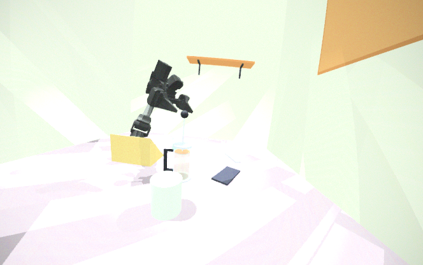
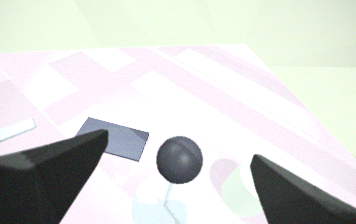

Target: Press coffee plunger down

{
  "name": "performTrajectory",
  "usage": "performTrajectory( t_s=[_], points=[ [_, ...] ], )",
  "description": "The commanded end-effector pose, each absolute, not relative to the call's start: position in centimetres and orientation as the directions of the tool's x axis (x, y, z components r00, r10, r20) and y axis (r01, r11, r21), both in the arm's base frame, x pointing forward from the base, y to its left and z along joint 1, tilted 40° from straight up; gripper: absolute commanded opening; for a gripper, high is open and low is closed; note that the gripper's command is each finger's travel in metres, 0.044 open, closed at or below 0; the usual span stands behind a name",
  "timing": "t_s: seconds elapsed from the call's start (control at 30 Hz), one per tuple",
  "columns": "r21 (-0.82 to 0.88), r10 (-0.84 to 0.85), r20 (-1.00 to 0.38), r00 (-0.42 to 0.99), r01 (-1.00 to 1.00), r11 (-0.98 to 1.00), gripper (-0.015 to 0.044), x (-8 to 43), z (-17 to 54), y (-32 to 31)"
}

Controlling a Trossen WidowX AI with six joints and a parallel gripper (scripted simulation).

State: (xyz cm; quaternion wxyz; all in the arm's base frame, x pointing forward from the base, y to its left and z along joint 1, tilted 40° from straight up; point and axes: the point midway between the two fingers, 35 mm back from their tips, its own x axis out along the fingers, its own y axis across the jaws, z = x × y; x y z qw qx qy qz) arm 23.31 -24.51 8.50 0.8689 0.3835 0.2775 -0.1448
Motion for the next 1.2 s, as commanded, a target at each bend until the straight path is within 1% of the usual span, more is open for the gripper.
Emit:
performTrajectory(
  t_s=[0.0,0.03,0.43,1.17],
  points=[
    [0.59,-0.036,-0.598,0.801,0.47,0.657,0.044,23.6,7.9,-24.3],
    [0.59,-0.036,-0.598,0.801,0.47,0.657,0.044,23.7,7.9,-24.3],
    [0.59,-0.036,-0.598,0.801,0.47,0.657,0.0125,23.7,7.9,-24.3],
    [0.589,-0.036,-0.599,0.8,0.47,0.657,0.0121,24.0,6.4,-23.5]
  ],
)
